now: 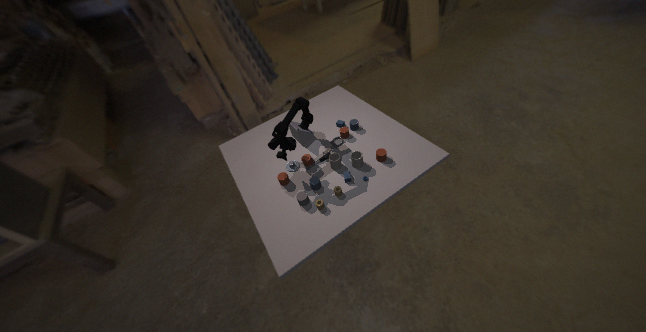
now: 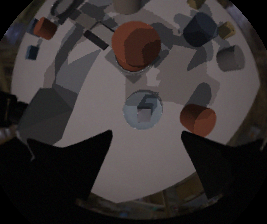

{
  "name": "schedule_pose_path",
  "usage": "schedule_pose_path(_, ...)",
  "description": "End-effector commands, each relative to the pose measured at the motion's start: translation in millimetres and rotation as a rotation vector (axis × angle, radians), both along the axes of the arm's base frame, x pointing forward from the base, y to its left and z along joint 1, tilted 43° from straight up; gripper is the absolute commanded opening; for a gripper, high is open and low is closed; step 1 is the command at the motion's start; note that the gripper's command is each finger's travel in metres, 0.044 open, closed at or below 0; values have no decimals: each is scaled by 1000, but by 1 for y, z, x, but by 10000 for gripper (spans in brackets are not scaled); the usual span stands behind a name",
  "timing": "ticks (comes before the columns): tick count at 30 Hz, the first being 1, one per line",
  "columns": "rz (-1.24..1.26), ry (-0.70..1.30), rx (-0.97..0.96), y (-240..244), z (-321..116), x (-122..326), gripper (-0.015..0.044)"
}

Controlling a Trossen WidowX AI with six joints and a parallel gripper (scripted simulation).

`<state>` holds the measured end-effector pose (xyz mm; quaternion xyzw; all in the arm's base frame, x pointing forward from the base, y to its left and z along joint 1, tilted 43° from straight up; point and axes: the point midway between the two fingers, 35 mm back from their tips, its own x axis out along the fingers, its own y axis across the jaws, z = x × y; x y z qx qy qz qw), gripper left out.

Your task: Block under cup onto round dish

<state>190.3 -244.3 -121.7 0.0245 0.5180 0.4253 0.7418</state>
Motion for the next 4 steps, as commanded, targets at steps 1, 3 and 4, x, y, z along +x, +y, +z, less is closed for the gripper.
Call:
schedule_pose_path(1, 10, -1, -1, -3, 4, 0, 440)
schedule_pose_path(3, 10, -1, -1, -3, 4, 0, 440)
schedule_pose_path(4, 10, -1, -1, -3, 4, 0, 440)
